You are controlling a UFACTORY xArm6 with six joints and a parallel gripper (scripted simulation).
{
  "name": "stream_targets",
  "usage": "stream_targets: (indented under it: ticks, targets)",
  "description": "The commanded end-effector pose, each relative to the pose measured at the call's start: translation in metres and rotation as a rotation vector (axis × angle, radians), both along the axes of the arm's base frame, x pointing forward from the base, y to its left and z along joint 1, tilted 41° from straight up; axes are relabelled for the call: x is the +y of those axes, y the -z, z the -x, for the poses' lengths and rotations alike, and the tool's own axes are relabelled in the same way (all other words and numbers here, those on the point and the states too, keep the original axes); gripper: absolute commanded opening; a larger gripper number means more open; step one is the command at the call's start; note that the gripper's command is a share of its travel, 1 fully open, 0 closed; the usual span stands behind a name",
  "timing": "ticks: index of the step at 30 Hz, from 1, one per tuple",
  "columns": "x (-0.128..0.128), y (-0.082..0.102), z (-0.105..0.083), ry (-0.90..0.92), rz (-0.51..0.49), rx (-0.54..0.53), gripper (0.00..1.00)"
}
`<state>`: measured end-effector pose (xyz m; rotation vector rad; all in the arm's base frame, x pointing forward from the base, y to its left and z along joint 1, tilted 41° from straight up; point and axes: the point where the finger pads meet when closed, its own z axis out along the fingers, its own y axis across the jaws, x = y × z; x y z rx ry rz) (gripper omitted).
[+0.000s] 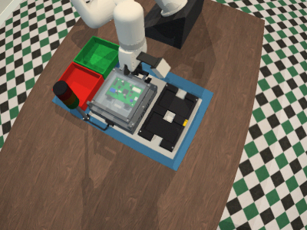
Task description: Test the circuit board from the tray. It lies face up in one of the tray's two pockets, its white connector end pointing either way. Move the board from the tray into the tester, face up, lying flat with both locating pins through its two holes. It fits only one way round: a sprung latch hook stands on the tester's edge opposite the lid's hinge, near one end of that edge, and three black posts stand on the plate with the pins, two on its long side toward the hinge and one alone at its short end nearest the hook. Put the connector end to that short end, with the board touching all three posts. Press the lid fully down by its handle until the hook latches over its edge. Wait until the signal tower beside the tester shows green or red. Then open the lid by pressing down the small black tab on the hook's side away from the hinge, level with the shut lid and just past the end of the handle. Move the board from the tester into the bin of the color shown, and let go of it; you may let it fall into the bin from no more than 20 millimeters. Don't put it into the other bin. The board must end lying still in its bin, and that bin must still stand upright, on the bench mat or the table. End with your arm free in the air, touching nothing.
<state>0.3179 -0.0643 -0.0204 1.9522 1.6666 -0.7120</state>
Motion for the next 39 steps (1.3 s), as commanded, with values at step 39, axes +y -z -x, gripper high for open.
stream_targets:
  ticks: [39]
  targets:
    - [-0.0008,0.0012,-0.0006,-0.001,-0.001,-0.002,0.22]
